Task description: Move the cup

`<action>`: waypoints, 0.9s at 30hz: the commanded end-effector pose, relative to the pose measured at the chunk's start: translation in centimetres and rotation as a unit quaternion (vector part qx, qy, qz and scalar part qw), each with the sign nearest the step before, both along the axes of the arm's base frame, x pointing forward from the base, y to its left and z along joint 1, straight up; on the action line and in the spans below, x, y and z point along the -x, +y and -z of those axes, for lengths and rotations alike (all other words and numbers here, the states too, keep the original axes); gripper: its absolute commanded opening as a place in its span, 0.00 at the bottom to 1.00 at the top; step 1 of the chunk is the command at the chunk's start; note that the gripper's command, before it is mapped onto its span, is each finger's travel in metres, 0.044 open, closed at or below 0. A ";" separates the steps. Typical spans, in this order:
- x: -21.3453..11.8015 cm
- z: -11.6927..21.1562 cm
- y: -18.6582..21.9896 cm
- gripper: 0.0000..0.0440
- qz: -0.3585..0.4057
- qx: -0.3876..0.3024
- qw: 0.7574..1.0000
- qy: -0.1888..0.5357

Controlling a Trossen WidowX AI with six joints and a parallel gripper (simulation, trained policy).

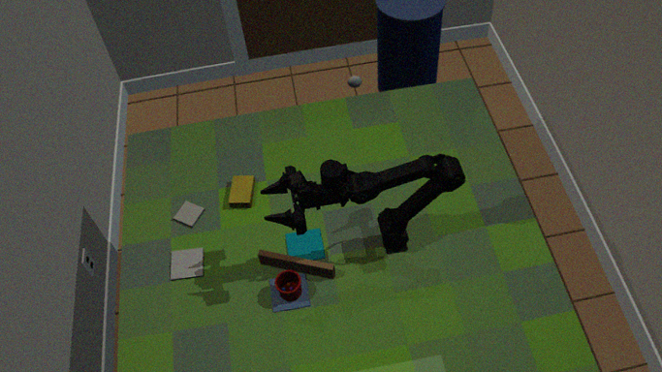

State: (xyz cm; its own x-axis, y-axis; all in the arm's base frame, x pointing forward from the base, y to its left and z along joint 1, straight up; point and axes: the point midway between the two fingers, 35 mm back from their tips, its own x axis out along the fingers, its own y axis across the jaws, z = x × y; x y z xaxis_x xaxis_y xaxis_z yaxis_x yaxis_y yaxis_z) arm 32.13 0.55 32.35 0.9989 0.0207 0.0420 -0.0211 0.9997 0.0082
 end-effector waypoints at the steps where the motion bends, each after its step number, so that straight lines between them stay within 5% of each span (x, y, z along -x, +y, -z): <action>1: 0.0 -0.1 0.1 0.85 -0.001 0.000 1.000 0.000; 14: -0.8 -0.2 0.6 0.11 -0.003 -0.015 0.999 0.038; 27: -2.2 -0.1 2.1 0.23 -0.019 -0.067 0.993 0.100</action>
